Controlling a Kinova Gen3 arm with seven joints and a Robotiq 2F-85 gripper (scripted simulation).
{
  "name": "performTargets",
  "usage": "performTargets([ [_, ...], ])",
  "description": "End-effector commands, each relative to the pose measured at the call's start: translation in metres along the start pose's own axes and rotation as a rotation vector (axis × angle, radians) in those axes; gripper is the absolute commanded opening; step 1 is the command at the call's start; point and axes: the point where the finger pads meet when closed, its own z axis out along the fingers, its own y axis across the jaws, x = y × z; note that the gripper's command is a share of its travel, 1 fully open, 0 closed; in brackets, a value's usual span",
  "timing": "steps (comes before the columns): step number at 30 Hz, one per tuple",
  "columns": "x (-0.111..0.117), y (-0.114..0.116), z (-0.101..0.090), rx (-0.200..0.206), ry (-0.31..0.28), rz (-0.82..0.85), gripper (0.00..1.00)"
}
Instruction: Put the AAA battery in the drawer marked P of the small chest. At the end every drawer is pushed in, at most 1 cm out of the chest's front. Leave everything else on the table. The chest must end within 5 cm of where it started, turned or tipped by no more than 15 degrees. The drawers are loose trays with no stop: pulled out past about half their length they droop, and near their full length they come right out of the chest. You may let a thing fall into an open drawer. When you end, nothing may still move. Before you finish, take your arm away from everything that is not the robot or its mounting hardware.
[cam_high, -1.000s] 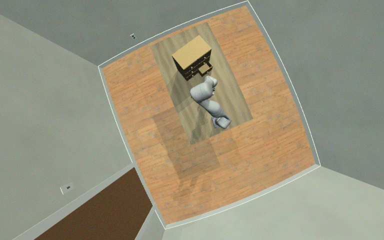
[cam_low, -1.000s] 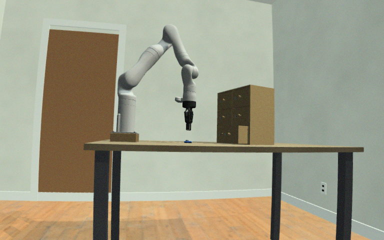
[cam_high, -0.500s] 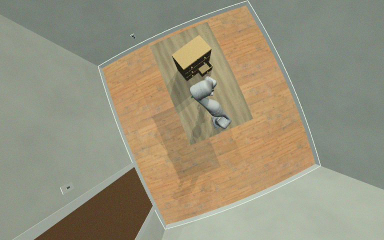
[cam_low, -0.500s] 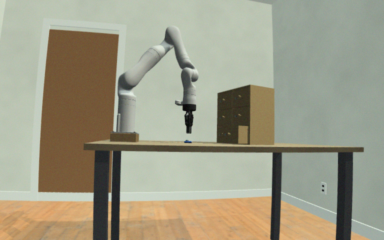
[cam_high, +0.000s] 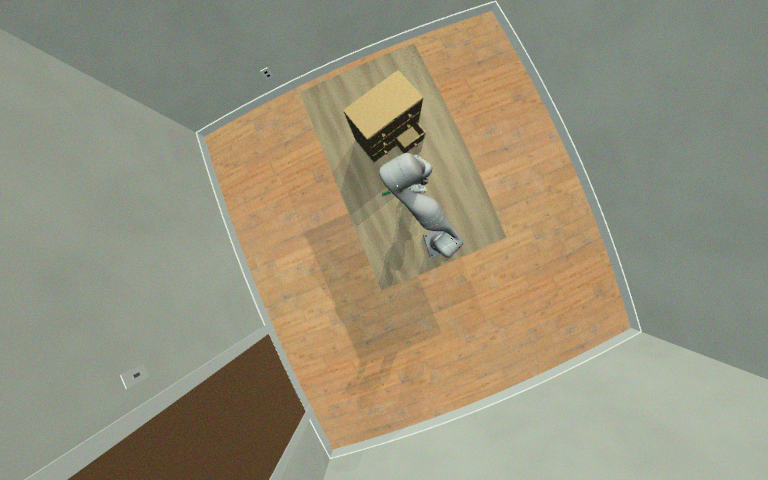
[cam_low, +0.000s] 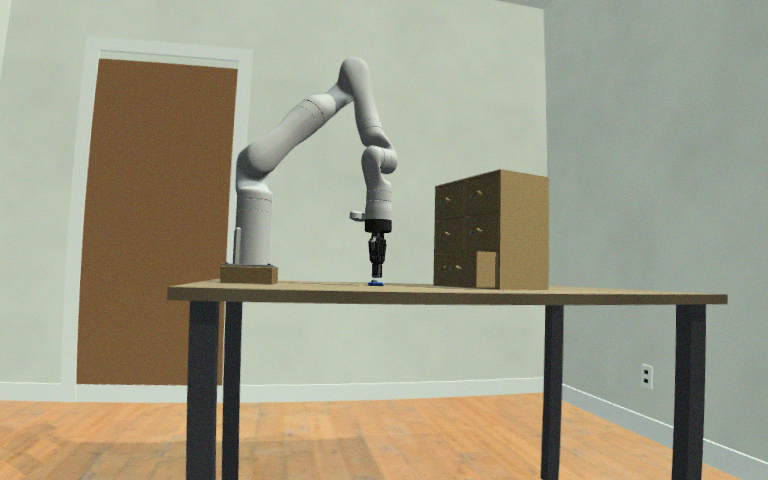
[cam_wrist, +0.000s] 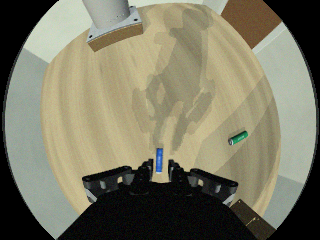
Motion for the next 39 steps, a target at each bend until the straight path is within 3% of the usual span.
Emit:
performTargets([
  [1,0.000,-0.003,0.003,0.003,0.003,0.006,0.24],
  [32,0.000,-0.003,0.006,0.003,0.003,0.006,0.24],
  [39,0.000,-0.003,0.016,0.003,0.003,0.006,0.24],
])
